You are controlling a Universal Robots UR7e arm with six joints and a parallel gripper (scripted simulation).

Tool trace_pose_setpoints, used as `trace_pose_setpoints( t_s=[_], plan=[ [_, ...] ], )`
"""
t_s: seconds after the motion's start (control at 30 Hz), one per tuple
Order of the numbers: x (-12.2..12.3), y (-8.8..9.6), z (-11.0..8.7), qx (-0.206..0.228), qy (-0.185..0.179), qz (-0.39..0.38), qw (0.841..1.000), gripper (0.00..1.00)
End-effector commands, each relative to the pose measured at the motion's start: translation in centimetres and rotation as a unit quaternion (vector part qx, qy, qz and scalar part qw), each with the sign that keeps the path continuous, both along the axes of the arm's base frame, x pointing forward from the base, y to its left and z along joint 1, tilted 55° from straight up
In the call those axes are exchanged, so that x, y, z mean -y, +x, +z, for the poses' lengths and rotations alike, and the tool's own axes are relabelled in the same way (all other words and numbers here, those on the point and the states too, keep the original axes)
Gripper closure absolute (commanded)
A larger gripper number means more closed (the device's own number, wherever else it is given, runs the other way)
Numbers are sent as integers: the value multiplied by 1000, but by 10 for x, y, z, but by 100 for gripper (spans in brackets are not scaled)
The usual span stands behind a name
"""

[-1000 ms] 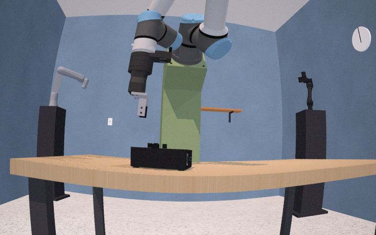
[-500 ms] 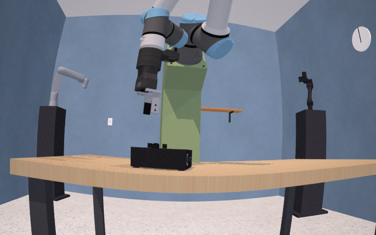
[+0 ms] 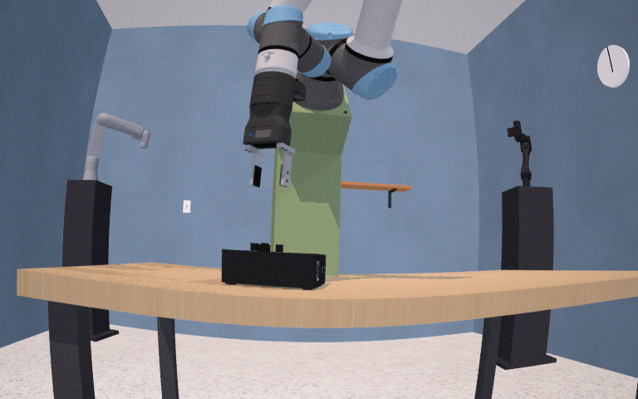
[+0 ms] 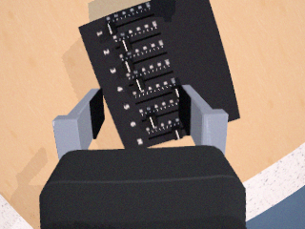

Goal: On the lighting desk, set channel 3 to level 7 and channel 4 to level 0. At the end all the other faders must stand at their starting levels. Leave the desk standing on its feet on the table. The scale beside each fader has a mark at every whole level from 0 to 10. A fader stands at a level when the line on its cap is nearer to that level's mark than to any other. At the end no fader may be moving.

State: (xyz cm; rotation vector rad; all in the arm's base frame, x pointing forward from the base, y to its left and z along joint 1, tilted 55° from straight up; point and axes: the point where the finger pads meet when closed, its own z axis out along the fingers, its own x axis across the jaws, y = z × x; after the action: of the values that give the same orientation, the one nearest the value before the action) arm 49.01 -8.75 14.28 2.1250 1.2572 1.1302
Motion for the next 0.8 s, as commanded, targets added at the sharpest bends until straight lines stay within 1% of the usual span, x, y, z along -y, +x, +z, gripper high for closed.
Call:
trace_pose_setpoints(
  t_s=[0.0, 0.17, 0.3, 0.37, 0.57, 0.77],
  plan=[
    [-8, -3, 5, 4, -91, 85, 992, 0],
    [-12, -4, 9, 11, -150, 130, 980, 0],
    [-15, -5, 12, 16, -182, 154, 971, 0],
    [-15, -5, 12, 16, -182, 154, 971, 0],
    [-17, -5, 13, 19, -205, 172, 963, 0],
    [-17, -5, 14, 20, -209, 175, 962, 0]
  ],
)
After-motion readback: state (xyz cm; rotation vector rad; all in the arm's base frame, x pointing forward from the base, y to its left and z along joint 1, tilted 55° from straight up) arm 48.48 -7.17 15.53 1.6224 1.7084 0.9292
